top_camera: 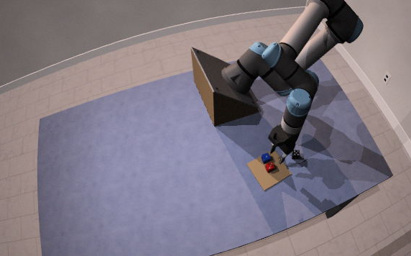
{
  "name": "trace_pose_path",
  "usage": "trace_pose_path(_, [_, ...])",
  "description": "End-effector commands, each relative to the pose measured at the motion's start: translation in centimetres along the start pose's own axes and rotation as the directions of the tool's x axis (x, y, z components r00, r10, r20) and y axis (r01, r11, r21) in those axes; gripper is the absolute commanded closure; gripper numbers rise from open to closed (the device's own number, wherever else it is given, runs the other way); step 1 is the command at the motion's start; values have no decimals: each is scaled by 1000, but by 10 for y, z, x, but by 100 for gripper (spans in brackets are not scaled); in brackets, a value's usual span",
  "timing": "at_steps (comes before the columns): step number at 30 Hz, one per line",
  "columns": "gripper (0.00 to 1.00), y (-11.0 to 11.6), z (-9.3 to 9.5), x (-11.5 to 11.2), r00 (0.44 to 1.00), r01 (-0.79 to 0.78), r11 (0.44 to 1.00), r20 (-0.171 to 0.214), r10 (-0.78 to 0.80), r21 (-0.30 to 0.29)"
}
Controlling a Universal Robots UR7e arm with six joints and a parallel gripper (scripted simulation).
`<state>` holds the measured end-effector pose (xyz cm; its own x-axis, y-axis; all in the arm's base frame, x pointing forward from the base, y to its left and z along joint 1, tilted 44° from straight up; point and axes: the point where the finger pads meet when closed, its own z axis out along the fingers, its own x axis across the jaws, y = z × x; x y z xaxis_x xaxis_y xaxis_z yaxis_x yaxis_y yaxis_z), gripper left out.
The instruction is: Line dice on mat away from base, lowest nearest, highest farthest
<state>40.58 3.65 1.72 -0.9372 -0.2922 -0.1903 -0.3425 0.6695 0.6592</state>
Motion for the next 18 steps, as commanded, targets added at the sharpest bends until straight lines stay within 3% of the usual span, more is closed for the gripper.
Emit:
trace_pose_path(1, [0, 4, 0, 0, 990, -144, 990, 1, 144, 1])
trace_pose_path(10, [0, 13, 0, 1, 923, -384, 923, 1, 384, 1])
trace_pose_path(15, [0, 20, 0, 2, 846, -533, 846, 2, 533, 1])
trace_pose_path(18, [0, 26, 1, 2, 773, -634, 773, 2, 634, 0])
